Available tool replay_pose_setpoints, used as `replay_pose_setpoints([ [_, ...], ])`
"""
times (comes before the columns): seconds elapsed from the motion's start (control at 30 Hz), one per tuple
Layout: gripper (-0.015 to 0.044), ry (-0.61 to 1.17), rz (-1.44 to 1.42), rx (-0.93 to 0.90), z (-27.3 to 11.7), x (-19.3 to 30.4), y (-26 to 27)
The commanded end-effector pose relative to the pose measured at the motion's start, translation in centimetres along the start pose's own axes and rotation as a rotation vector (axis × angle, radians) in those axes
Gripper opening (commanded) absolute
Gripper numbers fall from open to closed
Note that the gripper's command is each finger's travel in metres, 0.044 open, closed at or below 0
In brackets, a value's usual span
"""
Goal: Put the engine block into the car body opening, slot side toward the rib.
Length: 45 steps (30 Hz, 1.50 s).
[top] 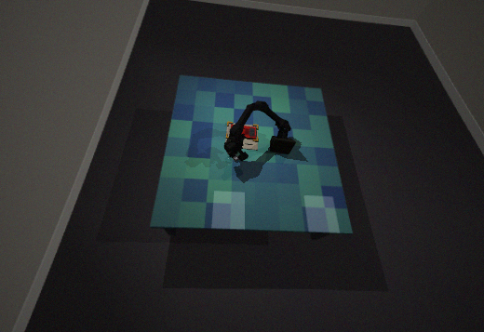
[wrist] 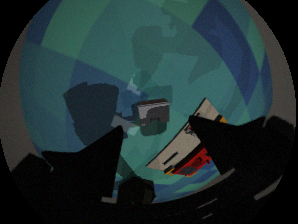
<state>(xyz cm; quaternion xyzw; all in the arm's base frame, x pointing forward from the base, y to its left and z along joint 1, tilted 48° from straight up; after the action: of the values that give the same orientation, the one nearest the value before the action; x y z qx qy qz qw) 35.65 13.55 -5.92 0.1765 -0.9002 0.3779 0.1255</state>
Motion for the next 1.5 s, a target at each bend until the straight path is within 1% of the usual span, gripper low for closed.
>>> replay_pose_setpoints([
  [0.0, 0.044, 0.005, -0.007, 0.005, 1.1, 0.0, 0.0],
  [0.83, 0.044, 0.006, -0.007, 0.007, 4.5, -0.1, -0.1],
  [1.1, 0.023, 0.006, -0.007, 0.007, 4.5, -0.1, -0.1],
  [1.33, 0.0183, 0.006, -0.007, 0.007, 4.5, -0.1, -0.1],
  [1.47, 0.0078, 0.005, -0.007, 0.006, 4.1, -0.2, -0.1],
])
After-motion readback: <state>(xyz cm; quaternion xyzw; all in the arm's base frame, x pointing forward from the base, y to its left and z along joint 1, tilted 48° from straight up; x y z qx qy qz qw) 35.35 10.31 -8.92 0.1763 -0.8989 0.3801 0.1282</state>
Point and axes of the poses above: the point midway between the two fingers, 35 mm back from their tips, its own z axis out along the fingers, its own y axis across the jaws, x = y × z, the point moved 10 cm from there along -z, back along the fingers, and after that the axes turned 10 degrees about z, right-handed, at the moved point
